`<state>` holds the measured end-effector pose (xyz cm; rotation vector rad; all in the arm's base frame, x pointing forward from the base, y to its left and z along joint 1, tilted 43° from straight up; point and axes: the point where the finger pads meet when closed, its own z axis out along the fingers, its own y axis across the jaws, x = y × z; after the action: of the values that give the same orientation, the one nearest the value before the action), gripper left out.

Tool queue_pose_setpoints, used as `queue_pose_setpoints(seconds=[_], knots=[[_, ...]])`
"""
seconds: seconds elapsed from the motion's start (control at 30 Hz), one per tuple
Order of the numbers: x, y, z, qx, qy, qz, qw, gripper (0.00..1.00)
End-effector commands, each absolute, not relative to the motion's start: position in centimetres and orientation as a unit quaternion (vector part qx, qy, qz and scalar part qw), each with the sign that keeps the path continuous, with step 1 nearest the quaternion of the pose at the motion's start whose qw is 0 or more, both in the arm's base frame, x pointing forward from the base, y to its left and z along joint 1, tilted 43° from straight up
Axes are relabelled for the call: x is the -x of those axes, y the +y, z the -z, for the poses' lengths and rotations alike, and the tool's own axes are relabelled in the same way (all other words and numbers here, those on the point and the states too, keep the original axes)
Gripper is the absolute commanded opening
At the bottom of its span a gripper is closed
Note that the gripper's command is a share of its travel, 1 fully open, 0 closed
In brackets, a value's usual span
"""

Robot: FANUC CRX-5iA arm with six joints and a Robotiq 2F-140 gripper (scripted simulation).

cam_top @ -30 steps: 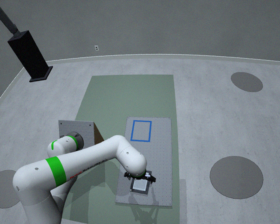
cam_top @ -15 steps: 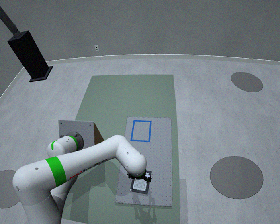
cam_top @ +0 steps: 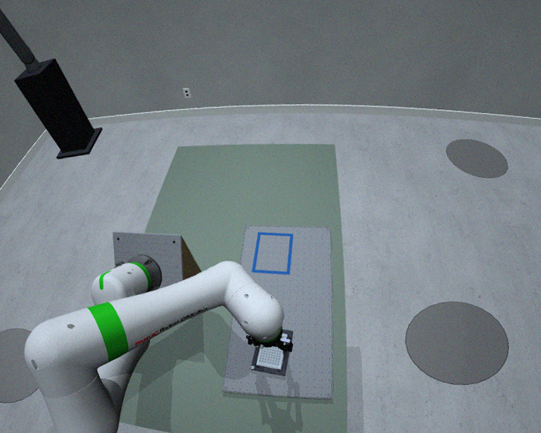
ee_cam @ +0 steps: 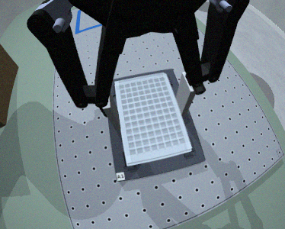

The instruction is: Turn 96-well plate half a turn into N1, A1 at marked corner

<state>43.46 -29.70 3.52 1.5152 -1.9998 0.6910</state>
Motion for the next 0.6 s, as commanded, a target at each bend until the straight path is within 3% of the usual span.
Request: queue_pose_setpoints(seconds=[0.0, 0.57], knots=[[-43.5, -29.7, -3.5, -0.561, -0.741, -0.256, 0.266, 0.0], [-43.7, -28.3, -5.0, -0.561, -0.741, -0.256, 0.266, 0.0]])
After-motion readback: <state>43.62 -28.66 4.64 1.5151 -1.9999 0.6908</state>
